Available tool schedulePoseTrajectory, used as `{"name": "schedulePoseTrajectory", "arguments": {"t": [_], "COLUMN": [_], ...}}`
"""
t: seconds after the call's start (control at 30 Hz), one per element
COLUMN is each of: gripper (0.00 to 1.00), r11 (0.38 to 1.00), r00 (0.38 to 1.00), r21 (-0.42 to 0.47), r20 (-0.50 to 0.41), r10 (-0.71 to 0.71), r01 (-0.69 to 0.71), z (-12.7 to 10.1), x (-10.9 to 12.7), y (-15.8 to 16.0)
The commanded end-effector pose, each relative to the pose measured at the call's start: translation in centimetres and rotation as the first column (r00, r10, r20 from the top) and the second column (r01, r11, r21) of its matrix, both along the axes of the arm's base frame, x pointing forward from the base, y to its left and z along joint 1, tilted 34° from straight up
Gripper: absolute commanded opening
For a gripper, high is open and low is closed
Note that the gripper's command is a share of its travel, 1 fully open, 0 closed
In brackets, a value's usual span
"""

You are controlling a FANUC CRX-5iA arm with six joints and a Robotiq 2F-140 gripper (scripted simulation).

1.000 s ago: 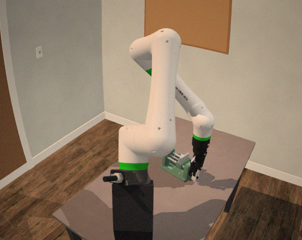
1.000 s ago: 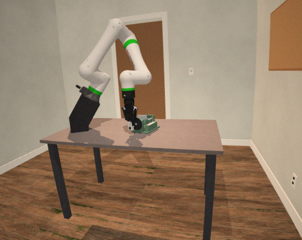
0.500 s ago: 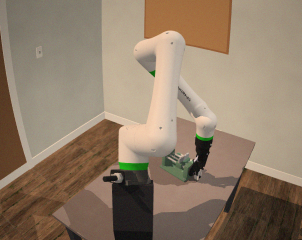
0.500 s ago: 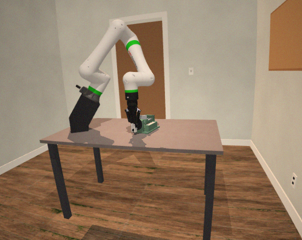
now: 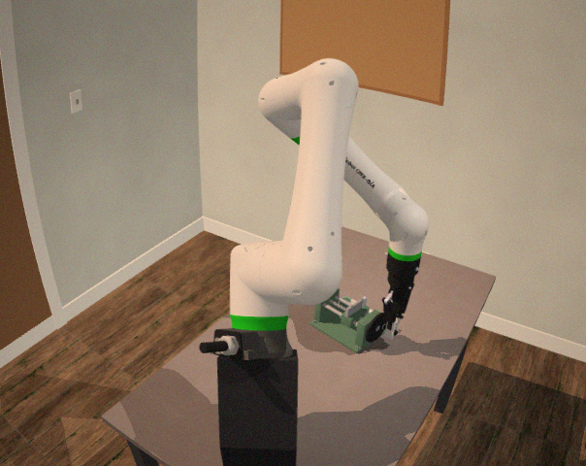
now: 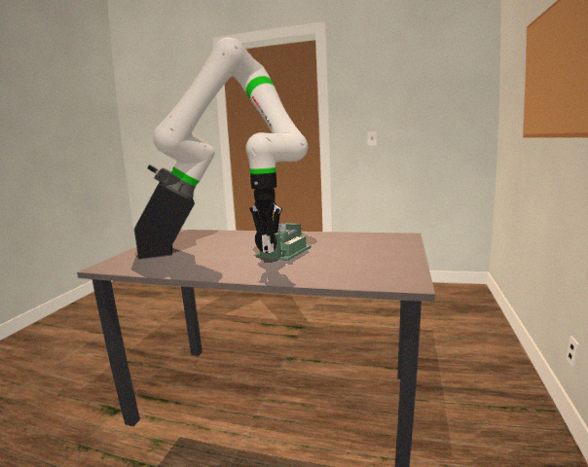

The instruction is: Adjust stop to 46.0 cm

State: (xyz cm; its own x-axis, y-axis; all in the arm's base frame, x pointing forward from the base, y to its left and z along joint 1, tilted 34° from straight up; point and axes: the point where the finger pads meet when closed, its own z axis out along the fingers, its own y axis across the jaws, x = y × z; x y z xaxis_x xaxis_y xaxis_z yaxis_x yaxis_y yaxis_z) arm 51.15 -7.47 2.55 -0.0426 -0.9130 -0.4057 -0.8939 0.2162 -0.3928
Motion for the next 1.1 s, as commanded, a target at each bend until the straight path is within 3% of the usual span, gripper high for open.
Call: {"name": "schedulePoseTrajectory", "arguments": {"t": [0.0,0.57,1.07], "gripper": [0.04,0.04,0.04], "r11": [1.0,1.0,1.0], "r00": [1.0,1.0,1.0], "r21": [0.0,0.0,0.0], "r20": [-0.001,-0.001,-0.001], "r10": [0.0,0.0,0.0], "r01": [0.0,0.0,0.0], "z": [0.8,2.9,2.3], "x": [-0.2,-2.7,-5.8], "y": [-0.4,-1.2,-0.8]}}
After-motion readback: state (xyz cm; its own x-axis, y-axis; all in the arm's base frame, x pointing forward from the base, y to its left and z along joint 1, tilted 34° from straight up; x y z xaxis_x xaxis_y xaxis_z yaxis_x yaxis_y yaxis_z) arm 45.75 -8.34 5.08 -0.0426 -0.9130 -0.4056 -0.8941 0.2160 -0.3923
